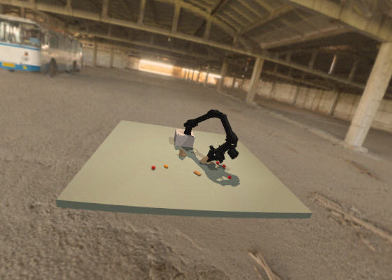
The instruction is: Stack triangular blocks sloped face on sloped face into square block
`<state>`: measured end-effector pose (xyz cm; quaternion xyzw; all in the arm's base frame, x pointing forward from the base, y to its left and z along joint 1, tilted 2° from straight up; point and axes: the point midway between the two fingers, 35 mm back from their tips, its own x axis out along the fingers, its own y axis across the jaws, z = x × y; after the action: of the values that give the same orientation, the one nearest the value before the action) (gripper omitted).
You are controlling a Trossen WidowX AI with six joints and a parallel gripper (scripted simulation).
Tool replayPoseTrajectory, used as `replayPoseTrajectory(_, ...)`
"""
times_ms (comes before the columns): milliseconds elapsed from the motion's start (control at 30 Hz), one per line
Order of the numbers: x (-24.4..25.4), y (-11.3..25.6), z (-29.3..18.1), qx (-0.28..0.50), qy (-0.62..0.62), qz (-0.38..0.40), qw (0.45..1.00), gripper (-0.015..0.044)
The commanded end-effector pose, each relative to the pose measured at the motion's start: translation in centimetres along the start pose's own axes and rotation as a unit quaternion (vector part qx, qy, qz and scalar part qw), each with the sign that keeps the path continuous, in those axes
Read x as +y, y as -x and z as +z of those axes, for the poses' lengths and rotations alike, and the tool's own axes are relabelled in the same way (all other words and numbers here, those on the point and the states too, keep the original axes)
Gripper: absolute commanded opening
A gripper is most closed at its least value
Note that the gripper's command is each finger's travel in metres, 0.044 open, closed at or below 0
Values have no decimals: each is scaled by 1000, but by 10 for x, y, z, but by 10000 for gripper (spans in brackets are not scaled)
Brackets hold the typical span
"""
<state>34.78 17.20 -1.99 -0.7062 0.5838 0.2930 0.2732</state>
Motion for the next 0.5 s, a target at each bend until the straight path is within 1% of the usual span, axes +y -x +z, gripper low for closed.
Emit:
replayPoseTrajectory(0,-4,19,-15,-6,-7,-7,1000,0)
replayPoseTrajectory(367,-1,56,-54,-6,-7,-7,1000,0)
replayPoseTrajectory(467,-1,60,-60,-5,-7,-7,1000,0)
